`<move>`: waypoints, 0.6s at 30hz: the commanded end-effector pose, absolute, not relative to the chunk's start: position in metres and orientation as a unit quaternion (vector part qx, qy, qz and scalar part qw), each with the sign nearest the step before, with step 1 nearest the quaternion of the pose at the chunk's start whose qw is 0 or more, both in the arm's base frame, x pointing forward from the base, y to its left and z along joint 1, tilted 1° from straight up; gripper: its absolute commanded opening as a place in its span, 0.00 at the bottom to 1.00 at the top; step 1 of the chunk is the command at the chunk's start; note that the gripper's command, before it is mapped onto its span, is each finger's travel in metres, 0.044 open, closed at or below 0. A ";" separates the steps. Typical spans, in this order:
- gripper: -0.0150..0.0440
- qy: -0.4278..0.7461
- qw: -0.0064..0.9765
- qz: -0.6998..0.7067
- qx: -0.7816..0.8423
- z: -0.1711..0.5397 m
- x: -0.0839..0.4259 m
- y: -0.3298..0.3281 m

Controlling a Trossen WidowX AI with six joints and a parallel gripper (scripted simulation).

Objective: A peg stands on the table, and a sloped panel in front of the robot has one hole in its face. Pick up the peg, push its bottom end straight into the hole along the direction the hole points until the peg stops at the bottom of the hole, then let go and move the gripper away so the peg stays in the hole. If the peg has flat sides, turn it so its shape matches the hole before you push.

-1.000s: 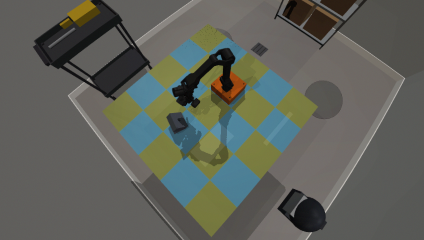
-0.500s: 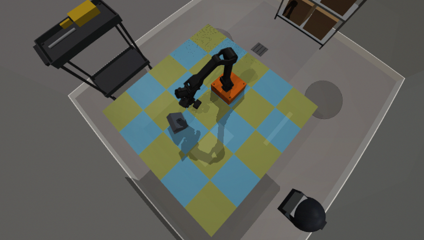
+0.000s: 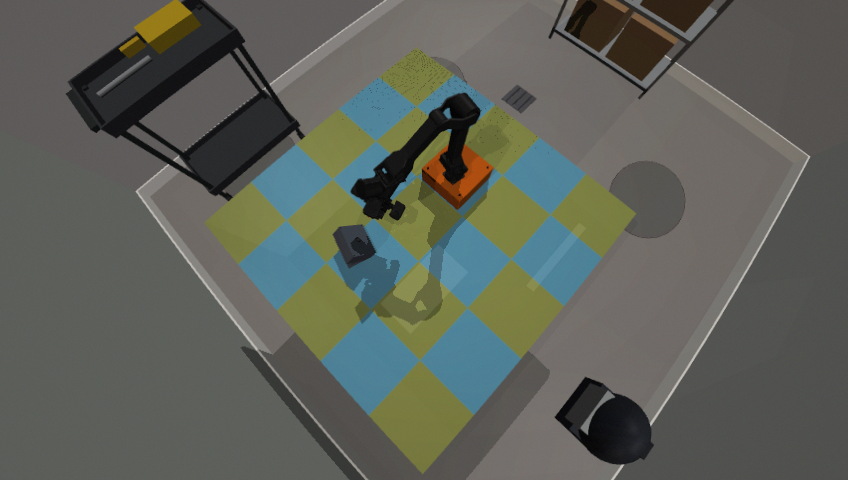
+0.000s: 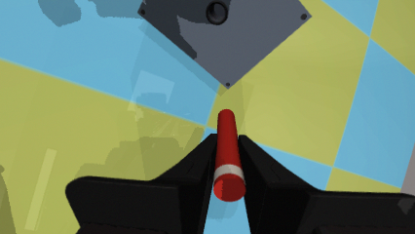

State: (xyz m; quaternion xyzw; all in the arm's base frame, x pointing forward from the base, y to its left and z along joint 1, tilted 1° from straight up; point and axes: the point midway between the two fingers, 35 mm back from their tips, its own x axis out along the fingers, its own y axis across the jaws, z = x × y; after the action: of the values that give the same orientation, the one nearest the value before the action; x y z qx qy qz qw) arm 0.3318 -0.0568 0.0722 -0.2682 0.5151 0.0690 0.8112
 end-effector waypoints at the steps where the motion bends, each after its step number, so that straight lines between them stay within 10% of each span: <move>1: 0.25 0.506 0.811 0.073 -0.283 0.072 0.332 -0.054; 18: 0.25 0.454 0.819 0.089 -0.340 0.077 0.335 -0.036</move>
State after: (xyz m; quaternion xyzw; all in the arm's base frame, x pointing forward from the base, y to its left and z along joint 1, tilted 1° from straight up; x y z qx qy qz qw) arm 0.3357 -0.0384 0.0774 -0.3295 0.4606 0.0865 0.8196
